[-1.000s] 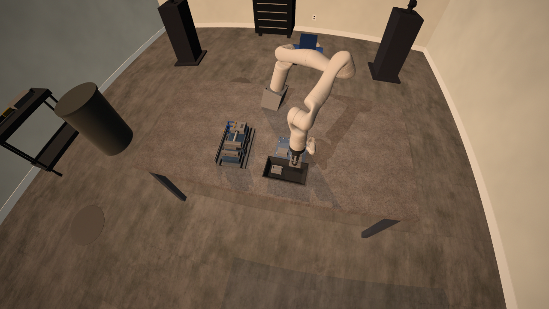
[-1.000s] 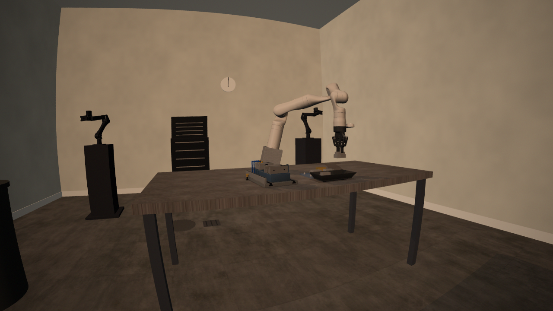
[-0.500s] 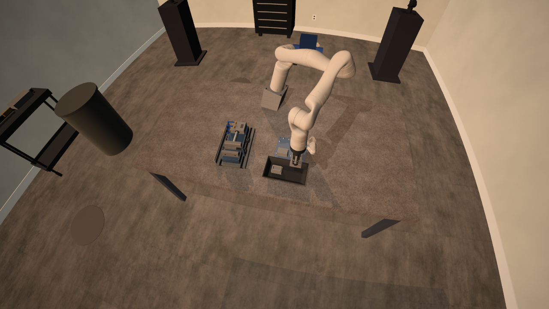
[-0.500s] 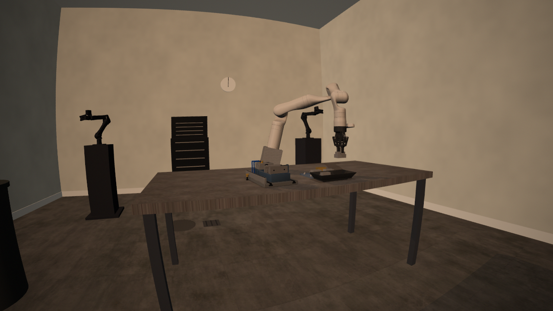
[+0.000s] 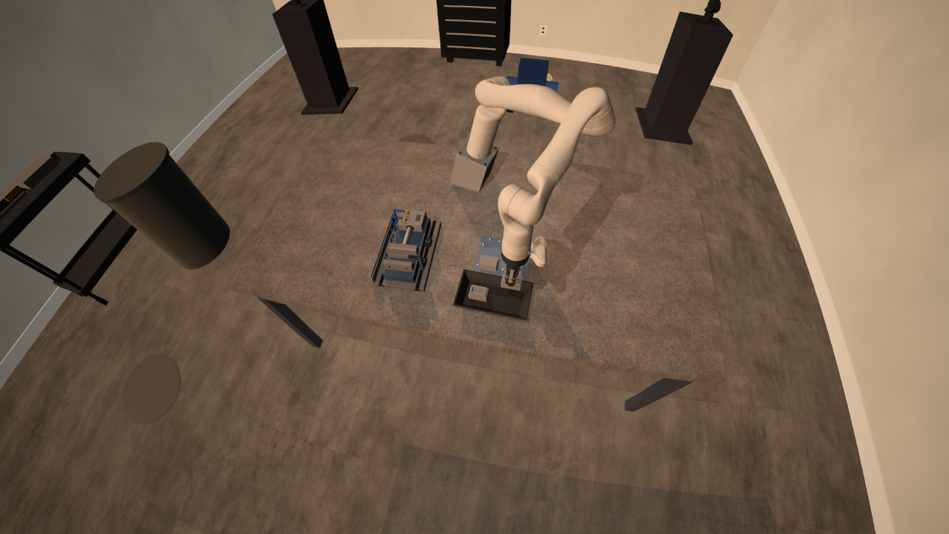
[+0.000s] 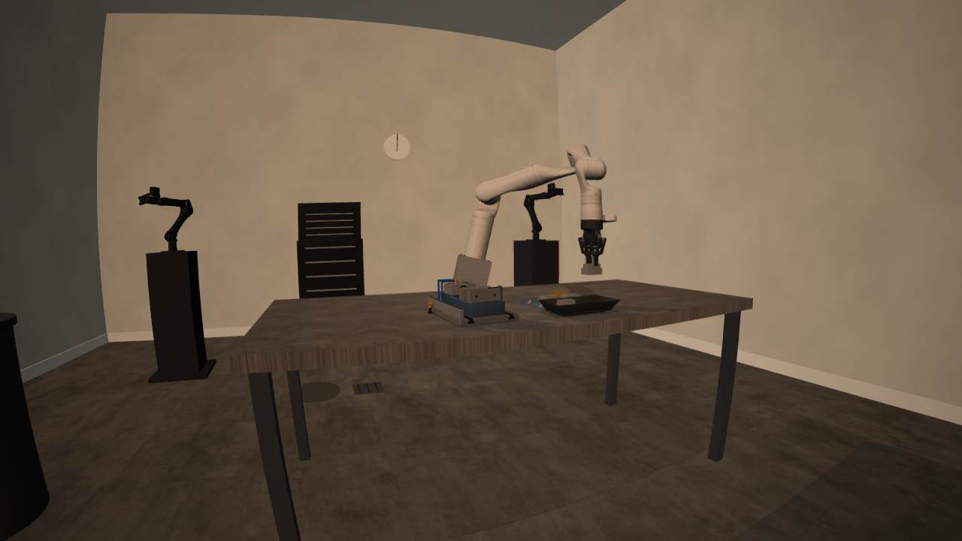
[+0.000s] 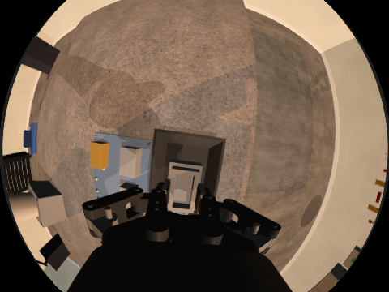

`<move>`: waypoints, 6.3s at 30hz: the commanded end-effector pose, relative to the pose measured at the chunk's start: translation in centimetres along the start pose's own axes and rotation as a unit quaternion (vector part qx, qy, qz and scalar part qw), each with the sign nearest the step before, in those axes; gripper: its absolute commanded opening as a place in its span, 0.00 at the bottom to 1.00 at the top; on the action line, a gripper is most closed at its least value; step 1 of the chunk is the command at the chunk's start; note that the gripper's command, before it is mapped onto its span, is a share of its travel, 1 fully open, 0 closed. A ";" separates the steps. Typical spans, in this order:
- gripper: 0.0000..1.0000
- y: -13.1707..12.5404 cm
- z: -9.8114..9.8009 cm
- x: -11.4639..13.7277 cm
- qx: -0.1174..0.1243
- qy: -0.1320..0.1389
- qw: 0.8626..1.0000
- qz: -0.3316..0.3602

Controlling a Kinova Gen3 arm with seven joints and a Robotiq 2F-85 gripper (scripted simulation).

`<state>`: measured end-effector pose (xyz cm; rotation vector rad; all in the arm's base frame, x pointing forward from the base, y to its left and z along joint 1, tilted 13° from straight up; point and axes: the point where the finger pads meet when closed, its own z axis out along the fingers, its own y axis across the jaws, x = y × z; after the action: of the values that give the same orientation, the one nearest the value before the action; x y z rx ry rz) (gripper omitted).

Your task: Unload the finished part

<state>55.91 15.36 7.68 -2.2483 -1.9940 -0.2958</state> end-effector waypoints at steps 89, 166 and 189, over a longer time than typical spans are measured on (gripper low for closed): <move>0.00 0.3 -0.1 0.1 -0.001 0.001 1.000 0.001; 0.00 0.3 9.6 0.1 -0.001 0.001 1.000 0.001; 0.00 0.3 9.8 0.1 -0.001 0.001 1.000 0.001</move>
<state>56.84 17.59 -1.94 -2.2483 -1.9924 -0.2960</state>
